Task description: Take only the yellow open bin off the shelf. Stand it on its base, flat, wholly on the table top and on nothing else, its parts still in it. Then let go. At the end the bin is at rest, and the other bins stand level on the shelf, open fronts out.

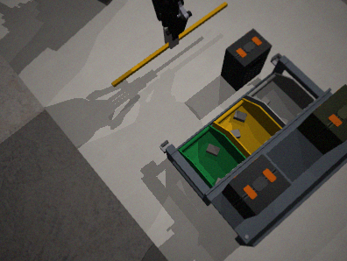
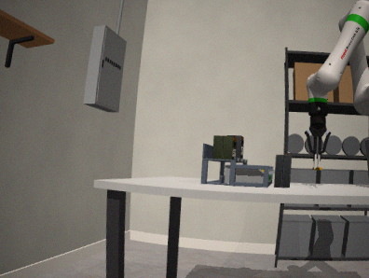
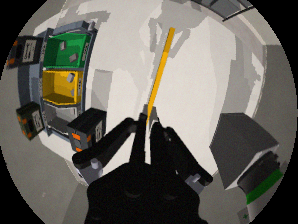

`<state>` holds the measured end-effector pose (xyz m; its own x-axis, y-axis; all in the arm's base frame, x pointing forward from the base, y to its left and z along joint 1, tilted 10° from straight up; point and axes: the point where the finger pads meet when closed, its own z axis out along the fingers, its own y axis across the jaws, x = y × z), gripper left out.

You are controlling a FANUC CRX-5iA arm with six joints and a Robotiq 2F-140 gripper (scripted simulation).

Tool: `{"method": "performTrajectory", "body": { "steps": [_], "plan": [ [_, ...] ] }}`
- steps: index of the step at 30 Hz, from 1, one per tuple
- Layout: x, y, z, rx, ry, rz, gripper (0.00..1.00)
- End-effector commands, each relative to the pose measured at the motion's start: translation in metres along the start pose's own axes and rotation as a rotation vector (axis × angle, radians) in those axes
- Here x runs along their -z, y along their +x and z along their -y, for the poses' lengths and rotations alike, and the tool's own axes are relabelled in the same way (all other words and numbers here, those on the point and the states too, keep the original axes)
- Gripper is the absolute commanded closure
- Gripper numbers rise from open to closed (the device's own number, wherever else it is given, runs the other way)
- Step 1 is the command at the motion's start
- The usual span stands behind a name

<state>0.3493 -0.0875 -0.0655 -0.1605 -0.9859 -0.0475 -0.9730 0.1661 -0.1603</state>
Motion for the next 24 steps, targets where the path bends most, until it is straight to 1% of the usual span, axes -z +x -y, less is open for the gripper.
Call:
{"method": "performTrajectory", "body": {
  "steps": [1, 10, 15, 24],
  "plan": [
    [-0.005, 0.0, 0.001, 0.0, 0.0, 0.0, 1.0],
    [-0.005, 0.0, 0.001, 0.0, 0.0, 0.0, 1.0],
    [-0.025, 0.0, 0.001, 0.0, 0.0, 0.0, 1.0],
    [-0.025, 0.0, 0.001, 0.0, 0.0, 0.0, 1.0]
  ]
}}
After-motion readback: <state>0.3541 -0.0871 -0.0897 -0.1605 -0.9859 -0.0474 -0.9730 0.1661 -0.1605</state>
